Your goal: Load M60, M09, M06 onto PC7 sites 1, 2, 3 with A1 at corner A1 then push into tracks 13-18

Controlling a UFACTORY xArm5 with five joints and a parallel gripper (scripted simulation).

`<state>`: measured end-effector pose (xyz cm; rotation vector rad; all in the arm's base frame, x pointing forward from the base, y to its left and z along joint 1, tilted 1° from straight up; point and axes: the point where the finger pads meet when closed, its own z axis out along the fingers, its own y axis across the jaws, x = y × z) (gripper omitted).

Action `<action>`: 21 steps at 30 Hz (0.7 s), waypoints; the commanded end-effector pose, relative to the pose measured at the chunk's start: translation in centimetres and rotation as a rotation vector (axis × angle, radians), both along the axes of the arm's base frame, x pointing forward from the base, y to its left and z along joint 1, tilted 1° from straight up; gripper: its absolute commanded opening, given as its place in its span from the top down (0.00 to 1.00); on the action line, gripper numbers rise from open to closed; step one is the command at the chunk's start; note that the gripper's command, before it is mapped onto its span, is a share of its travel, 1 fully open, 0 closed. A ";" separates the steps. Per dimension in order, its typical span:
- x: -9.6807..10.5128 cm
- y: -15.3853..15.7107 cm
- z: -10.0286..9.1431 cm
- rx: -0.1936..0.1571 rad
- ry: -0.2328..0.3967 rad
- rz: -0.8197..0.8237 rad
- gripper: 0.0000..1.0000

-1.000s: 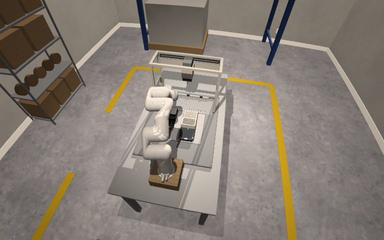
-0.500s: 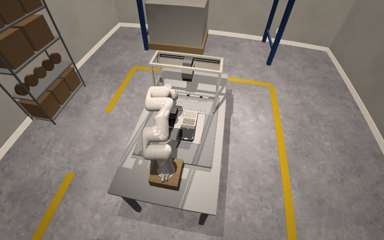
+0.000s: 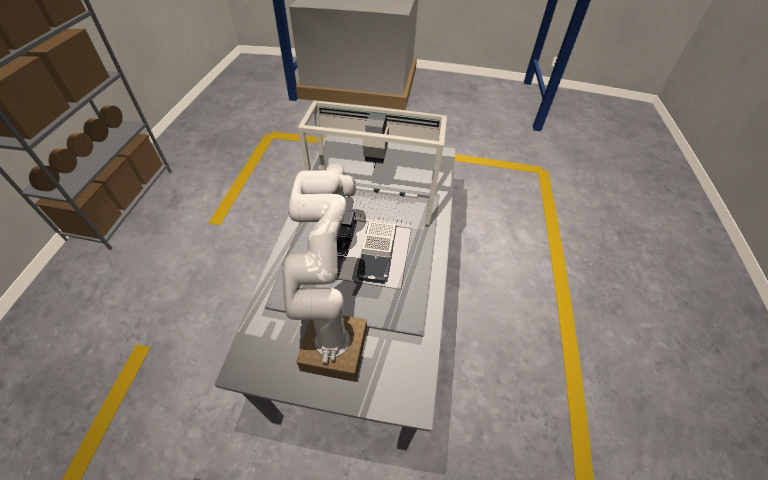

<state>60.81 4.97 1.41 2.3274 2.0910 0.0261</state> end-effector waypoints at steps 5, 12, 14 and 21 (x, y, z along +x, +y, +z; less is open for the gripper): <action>0.1 0.0 1.7 0.005 -0.004 0.000 1.00; 0.1 0.0 2.5 0.005 -0.004 0.000 1.00; 0.1 0.0 2.9 0.005 -0.004 0.000 1.00; 0.1 0.0 4.0 0.005 -0.004 0.000 1.00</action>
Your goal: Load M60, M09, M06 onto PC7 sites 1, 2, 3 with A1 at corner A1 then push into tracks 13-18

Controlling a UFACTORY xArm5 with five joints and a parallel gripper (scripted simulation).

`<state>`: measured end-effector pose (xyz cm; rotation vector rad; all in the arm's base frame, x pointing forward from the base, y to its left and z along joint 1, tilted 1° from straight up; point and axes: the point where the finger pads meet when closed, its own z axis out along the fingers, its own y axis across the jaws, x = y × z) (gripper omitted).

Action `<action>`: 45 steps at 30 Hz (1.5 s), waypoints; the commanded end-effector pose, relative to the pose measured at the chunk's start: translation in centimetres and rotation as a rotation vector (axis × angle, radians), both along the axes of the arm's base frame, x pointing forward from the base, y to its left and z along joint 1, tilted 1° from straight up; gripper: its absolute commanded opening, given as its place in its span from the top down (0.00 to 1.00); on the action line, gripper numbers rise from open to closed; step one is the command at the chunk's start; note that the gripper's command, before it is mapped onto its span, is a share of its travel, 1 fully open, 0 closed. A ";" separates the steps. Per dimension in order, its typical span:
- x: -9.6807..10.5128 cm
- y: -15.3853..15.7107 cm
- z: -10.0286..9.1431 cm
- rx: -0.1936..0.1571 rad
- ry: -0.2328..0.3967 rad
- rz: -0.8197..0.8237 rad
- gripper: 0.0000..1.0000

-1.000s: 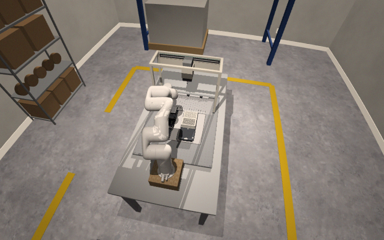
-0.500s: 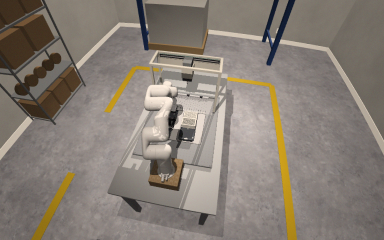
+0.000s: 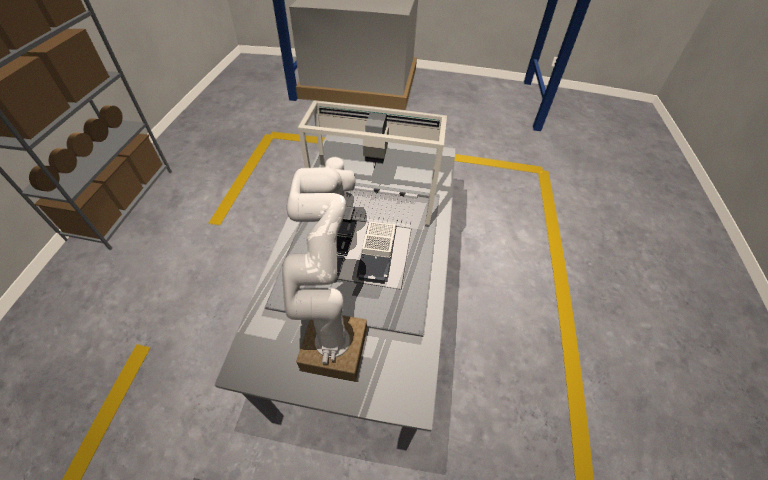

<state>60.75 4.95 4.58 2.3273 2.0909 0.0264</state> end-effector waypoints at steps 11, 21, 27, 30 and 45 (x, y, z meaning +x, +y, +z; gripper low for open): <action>0.1 0.0 2.4 0.005 -0.004 0.000 1.00; 0.1 0.0 3.1 0.005 -0.004 0.000 1.00; 0.1 0.0 3.1 0.005 -0.004 0.000 1.00; -1.1 -0.9 3.1 0.005 -0.004 0.015 1.00; -6.3 -4.9 2.9 0.005 -0.004 0.015 1.00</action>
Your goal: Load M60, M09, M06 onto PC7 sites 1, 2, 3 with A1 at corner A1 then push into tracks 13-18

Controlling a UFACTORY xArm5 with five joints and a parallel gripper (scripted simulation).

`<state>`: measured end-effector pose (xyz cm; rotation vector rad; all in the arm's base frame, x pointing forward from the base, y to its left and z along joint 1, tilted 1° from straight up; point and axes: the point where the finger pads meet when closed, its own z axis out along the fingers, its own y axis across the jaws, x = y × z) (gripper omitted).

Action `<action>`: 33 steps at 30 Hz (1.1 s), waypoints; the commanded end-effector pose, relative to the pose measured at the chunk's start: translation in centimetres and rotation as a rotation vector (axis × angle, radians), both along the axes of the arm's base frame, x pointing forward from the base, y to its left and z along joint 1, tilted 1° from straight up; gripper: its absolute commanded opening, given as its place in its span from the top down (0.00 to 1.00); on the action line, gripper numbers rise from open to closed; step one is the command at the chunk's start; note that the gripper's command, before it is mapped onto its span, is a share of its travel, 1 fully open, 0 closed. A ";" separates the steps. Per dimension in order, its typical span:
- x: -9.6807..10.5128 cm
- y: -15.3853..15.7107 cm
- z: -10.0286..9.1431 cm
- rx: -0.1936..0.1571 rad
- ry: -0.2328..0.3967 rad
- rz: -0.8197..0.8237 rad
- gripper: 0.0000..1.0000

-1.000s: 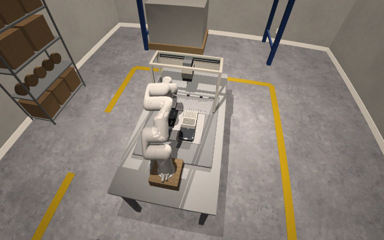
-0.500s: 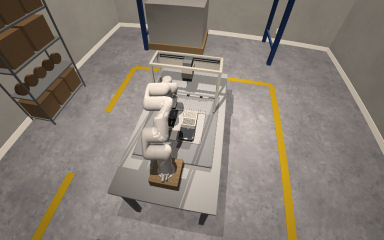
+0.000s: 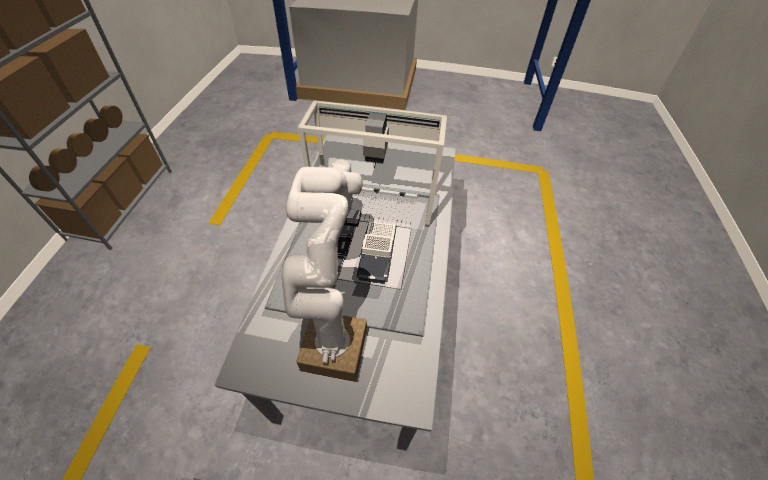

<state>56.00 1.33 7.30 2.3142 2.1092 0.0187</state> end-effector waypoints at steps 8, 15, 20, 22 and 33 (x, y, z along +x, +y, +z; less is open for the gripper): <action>-4.7 -3.7 0.1 0.006 -0.009 0.000 1.00; -6.7 -5.3 0.0 0.006 -0.009 0.000 1.00; -8.6 -6.8 -0.1 0.006 -0.009 0.000 1.00; -9.4 -7.4 -0.1 0.006 -0.009 0.000 1.00; -13.0 -10.2 -0.2 0.006 -0.008 0.000 1.00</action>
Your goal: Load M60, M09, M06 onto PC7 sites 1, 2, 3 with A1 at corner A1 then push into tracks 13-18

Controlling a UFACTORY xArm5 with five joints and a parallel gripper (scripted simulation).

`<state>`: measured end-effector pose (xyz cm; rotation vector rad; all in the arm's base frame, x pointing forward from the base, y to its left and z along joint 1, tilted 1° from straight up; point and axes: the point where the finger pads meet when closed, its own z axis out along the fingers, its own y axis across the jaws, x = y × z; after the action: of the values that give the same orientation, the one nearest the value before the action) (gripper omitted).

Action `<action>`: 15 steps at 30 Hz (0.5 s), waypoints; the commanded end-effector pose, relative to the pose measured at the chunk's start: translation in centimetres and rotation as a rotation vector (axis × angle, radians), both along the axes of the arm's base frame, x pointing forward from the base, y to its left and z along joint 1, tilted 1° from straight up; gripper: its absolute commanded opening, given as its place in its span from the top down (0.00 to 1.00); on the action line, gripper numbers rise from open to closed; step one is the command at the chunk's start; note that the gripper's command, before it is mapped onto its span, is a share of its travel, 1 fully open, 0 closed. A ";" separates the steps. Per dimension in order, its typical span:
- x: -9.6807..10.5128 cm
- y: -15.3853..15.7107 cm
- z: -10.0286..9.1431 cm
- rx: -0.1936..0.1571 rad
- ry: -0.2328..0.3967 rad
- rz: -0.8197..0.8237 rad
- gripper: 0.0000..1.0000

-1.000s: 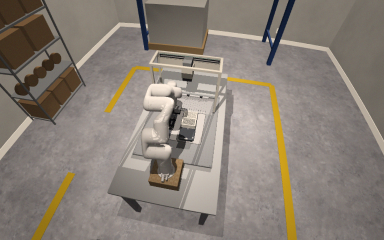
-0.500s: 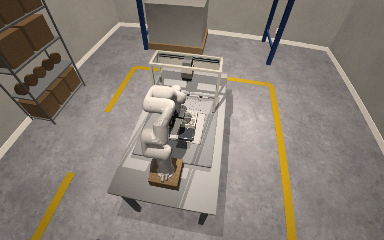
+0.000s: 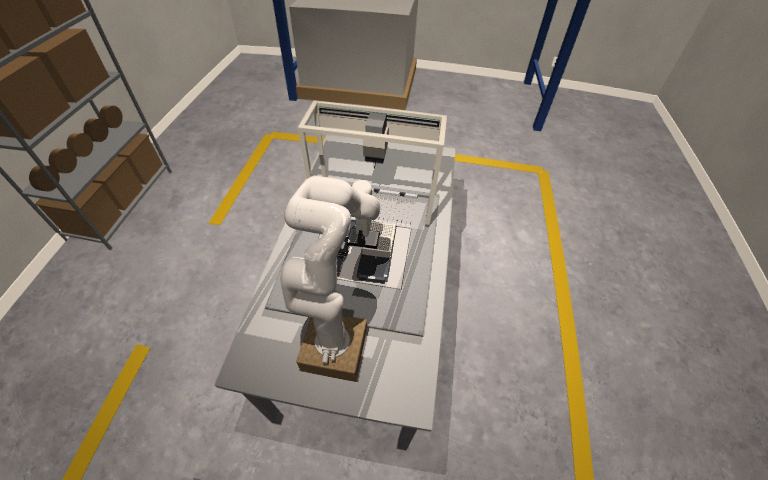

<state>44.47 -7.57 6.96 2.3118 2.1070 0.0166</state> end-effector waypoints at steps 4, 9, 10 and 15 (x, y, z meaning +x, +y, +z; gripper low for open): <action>-3.0 -2.5 0.1 0.009 -0.007 0.000 1.00; -5.0 -4.0 0.0 0.009 -0.007 0.000 1.00; -5.0 -4.0 0.0 0.009 -0.007 0.000 1.00; -6.3 -5.0 0.0 0.008 -0.007 0.000 1.00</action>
<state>39.19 -11.64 6.79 2.3117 2.1065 0.0133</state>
